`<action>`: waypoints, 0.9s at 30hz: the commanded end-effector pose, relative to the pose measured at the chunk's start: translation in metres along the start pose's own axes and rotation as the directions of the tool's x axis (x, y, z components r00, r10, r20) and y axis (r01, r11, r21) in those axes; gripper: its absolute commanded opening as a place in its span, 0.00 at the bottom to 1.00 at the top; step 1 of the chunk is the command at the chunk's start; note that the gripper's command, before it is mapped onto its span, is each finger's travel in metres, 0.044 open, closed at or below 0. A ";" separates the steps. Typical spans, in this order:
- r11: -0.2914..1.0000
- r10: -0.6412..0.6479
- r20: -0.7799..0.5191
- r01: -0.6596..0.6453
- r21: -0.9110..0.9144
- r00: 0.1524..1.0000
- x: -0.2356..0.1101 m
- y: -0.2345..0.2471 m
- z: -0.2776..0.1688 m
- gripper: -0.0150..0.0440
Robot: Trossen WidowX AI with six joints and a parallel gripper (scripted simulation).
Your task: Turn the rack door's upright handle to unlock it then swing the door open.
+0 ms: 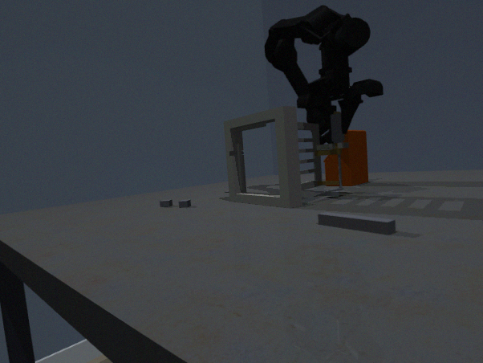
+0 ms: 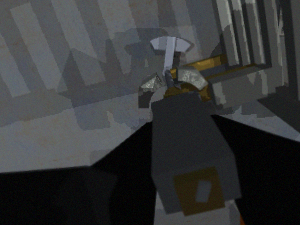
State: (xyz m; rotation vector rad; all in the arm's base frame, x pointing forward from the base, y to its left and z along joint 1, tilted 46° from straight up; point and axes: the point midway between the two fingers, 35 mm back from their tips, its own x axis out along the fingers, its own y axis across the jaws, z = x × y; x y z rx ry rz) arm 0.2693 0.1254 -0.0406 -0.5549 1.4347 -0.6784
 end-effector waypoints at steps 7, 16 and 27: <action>0.982 0.007 -0.005 -0.006 0.191 1.000 0.000 0.024 0.008 0.29; 0.969 0.008 -0.005 -0.006 0.246 1.000 0.000 0.031 0.011 0.29; 0.969 0.008 -0.005 -0.006 0.246 1.000 0.000 0.031 0.011 0.29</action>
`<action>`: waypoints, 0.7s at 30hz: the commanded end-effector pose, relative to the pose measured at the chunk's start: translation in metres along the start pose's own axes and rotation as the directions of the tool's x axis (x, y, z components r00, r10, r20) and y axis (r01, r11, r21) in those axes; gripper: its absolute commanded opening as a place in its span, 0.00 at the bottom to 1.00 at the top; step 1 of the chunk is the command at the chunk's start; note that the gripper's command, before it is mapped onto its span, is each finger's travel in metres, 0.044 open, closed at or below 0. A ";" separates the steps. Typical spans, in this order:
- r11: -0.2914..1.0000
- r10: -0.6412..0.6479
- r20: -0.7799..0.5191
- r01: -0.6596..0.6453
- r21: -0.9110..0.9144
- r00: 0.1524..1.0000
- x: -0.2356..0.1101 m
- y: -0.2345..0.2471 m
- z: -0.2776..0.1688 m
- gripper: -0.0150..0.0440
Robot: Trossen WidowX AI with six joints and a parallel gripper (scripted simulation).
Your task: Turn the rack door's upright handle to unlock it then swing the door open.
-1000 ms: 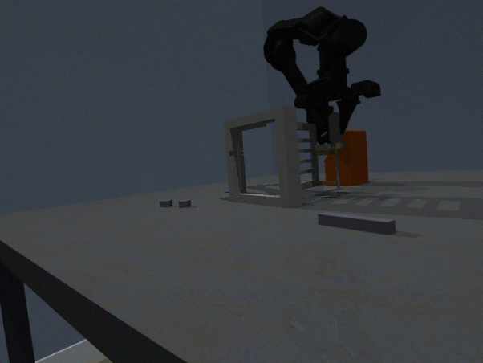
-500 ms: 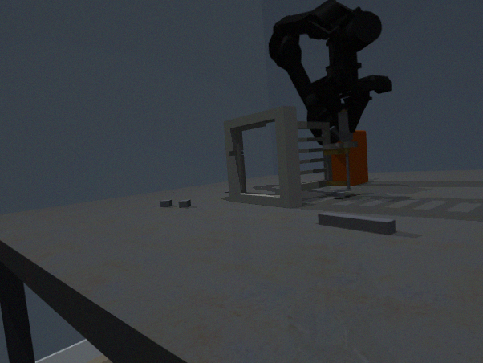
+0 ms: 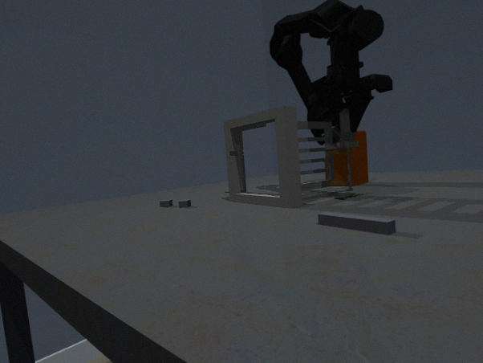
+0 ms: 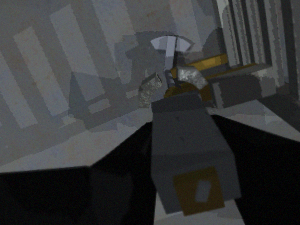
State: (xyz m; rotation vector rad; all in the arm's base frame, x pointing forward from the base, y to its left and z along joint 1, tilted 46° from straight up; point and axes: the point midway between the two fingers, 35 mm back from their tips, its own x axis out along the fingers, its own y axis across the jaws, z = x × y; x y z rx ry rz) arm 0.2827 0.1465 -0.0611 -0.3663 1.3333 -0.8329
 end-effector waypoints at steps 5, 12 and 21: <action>1.000 0.003 -0.005 -0.003 0.011 1.000 0.000 0.001 0.000 0.51; 1.000 0.003 -0.005 -0.003 0.011 1.000 0.000 0.001 0.000 0.75; 1.000 0.006 -0.005 -0.006 0.009 1.000 -0.012 0.002 0.001 0.75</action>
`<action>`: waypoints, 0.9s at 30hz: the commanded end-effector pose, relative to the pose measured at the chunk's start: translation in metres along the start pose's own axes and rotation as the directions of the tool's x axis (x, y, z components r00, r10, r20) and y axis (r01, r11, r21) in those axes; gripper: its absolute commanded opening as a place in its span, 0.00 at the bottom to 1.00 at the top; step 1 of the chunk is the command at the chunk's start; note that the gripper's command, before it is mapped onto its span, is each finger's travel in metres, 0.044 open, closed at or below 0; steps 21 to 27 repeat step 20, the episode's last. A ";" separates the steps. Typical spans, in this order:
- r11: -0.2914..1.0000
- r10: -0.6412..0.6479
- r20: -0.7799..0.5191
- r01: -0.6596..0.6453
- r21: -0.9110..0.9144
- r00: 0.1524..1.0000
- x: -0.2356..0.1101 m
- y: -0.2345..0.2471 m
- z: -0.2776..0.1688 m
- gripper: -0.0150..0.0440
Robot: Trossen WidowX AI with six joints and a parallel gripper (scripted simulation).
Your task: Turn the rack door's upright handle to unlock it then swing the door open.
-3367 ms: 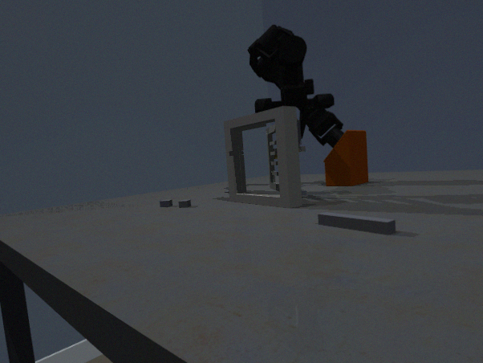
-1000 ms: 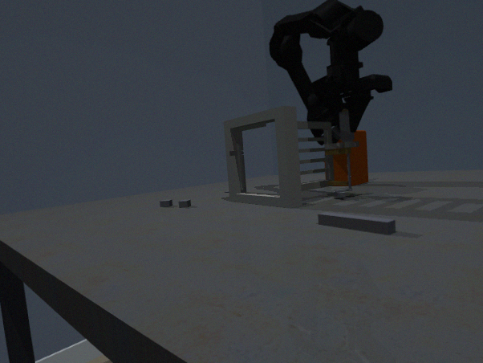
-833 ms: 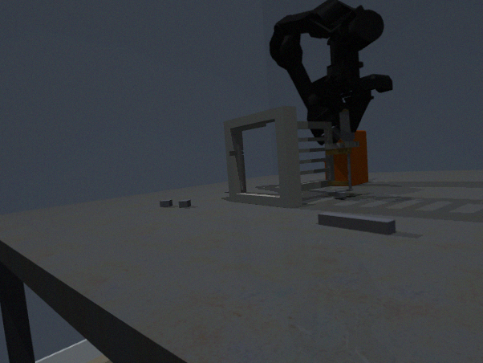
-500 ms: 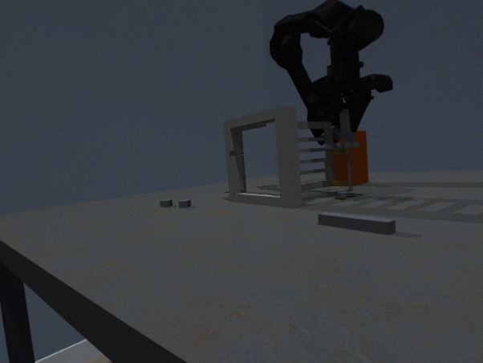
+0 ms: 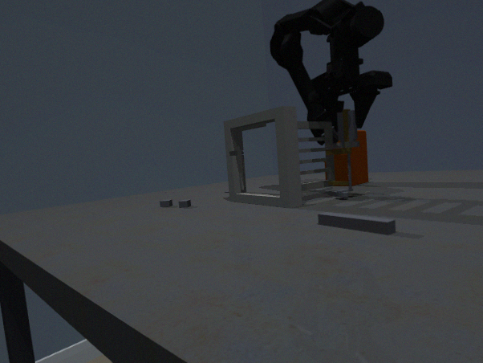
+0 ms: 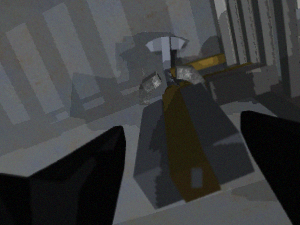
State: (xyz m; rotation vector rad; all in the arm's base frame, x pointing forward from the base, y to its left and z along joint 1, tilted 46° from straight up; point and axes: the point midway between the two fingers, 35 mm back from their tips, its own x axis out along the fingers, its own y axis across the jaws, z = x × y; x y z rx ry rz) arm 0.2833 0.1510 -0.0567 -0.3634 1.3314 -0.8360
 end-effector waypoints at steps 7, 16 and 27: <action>1.000 0.006 -0.005 -0.006 0.005 1.000 -0.015 0.002 0.001 0.75; 1.000 0.006 -0.006 -0.006 0.004 1.000 -0.027 0.002 0.001 0.75; 1.000 0.006 -0.006 -0.006 0.004 1.000 -0.032 0.002 0.001 0.75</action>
